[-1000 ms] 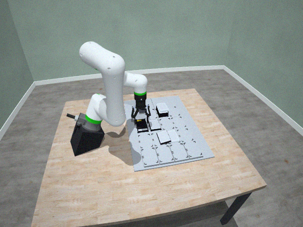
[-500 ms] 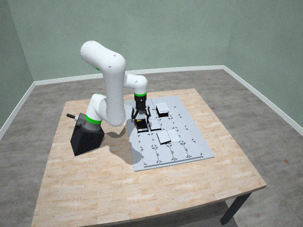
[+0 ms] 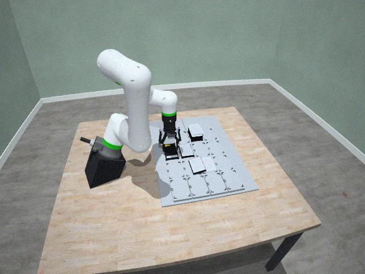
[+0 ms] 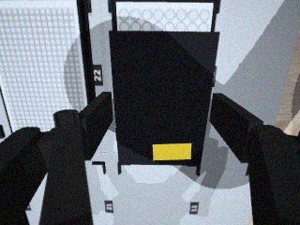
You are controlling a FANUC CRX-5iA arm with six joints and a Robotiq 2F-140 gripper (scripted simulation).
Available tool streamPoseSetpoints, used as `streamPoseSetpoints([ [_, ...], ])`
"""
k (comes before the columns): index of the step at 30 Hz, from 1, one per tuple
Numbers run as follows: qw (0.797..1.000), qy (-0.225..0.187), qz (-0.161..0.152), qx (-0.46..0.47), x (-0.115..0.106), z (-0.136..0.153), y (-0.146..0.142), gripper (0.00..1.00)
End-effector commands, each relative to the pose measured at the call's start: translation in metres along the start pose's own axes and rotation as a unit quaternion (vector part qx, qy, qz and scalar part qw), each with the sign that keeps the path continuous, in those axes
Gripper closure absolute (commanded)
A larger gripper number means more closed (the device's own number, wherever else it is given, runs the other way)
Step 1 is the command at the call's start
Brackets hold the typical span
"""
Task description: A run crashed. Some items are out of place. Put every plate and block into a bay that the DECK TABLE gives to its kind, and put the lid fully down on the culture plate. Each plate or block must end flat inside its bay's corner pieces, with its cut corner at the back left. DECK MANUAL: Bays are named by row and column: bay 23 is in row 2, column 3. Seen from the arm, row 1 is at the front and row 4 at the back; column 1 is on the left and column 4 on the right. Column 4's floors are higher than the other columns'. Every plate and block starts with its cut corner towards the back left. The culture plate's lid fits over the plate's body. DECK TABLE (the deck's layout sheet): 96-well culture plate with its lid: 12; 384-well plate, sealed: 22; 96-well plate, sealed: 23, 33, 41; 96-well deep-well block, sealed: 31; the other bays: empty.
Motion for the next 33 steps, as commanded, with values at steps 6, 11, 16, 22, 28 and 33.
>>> streamPoseSetpoints([
  [6, 1.0, 0.0, -0.001, 0.0, -0.0004, 0.0001, -0.0005, 0.38],
  [11, 1.0, 0.0, -0.001, 0.0, -0.0004, 0.0001, -0.0005, 0.38],
  [16, 1.0, 0.0, -0.001, 0.0, -0.0004, 0.0001, -0.0005, 0.38],
  [22, 1.0, 0.0, -0.001, 0.0, -0.0004, 0.0001, -0.0005, 0.39],
  [28, 1.0, 0.0, -0.001, 0.0, -0.0004, 0.0001, -0.0005, 0.39],
  [33, 1.0, 0.0, -0.001, 0.0, -0.0007, 0.0001, -0.0005, 0.39],
])
Point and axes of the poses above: the point where the finger pads meet when closed, its own x axis out along the fingers, its own y axis across the jaws, z = x × y, the point moved 5 cm from there along -x, back along the fingers, and after that the axes turned 6 degrees about -x, right-handed, at the moved point
